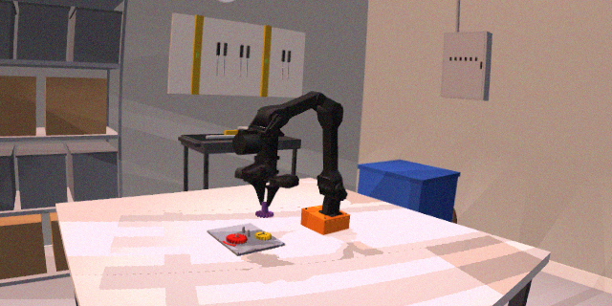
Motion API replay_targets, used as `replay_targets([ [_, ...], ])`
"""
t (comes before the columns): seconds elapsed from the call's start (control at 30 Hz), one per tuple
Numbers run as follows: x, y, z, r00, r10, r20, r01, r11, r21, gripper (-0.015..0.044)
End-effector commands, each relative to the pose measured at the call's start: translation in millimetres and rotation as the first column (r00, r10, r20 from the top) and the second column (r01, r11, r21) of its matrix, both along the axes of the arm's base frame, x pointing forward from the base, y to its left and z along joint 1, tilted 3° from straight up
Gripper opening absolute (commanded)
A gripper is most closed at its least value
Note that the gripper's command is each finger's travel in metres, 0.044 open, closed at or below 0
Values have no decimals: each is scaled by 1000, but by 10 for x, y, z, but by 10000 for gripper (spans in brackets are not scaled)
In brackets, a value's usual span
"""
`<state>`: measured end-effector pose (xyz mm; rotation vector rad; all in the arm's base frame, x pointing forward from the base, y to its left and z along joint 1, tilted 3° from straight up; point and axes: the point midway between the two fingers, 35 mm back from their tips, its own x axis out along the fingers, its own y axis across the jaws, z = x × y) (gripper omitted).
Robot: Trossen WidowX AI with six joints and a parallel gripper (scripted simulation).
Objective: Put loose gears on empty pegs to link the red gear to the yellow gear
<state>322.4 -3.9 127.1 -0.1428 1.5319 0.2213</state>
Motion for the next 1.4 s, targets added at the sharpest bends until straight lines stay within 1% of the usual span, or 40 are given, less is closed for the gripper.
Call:
replay_targets([
  [0.0,-8,-111,-76,1000,2,-5,-2,1000,-1,0],
  [0.7,-112,-600,-357,1000,-8,-7,8,1000,-4,0],
  [1.37,-298,-1036,-627,1000,1,-8,-1,1000,-8,0],
])
